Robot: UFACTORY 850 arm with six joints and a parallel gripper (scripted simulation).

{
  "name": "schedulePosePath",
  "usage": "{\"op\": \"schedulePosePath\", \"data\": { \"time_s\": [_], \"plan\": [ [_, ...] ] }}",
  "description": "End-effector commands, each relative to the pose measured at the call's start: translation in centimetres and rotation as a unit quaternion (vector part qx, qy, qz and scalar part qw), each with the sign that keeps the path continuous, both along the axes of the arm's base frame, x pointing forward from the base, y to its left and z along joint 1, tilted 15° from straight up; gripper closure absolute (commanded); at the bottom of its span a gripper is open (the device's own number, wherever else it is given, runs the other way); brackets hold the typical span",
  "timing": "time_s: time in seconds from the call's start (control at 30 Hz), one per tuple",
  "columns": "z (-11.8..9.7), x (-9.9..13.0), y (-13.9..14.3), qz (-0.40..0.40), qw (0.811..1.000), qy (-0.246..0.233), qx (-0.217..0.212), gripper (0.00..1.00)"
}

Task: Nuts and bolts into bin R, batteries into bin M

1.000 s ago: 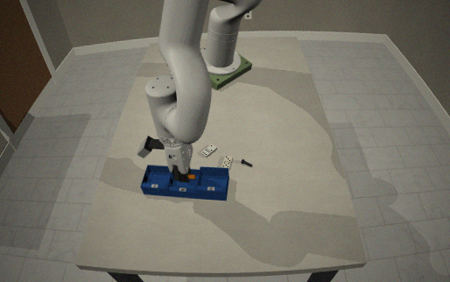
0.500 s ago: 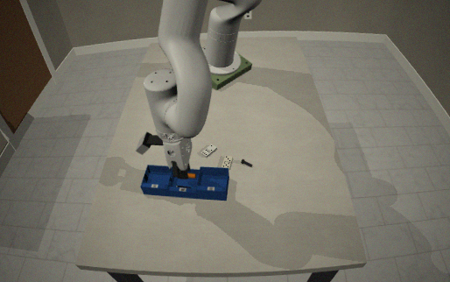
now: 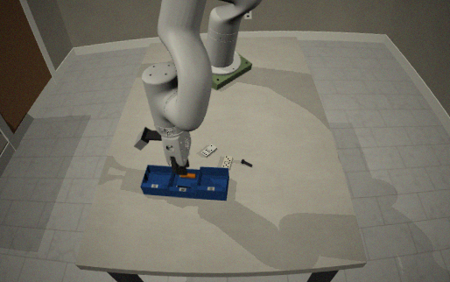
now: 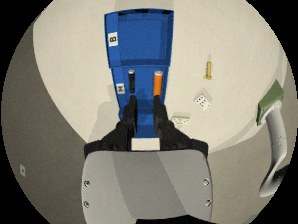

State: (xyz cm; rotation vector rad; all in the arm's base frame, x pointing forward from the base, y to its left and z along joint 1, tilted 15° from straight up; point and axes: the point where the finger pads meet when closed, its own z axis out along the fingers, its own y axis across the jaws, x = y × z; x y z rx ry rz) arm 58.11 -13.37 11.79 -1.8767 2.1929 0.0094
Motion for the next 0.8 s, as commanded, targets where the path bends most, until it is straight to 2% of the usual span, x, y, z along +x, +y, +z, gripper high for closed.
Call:
{"op": "schedulePosePath", "data": {
  "time_s": [0.0, 0.03, 0.07, 0.17, 0.23, 0.27, 0.57, 0.73, 0.77],
  "plan": [
    [0.2, 0.0, -0.1, 0.000, 1.000, -0.001, 0.000, 0.77],
    [0.2, 0.0, -0.1, 0.000, 1.000, -0.001, 0.000, 0.77],
    [0.3, -0.2, 0.7, -0.024, 1.000, 0.004, 0.004, 0.71],
    [0.6, -1.0, 3.1, -0.085, 0.996, 0.014, 0.016, 0.71],
    [0.6, -1.0, 3.1, -0.085, 0.996, 0.014, 0.016, 0.71],
    [0.7, -1.3, 3.9, -0.119, 0.992, 0.020, 0.023, 0.71],
    [1.7, -3.7, 10.9, -0.226, 0.972, 0.039, 0.044, 0.71],
    [2.3, -5.0, 14.8, -0.227, 0.972, 0.039, 0.044, 0.71],
    [2.3, -5.0, 14.8, -0.227, 0.972, 0.039, 0.044, 0.71]
  ]
}}
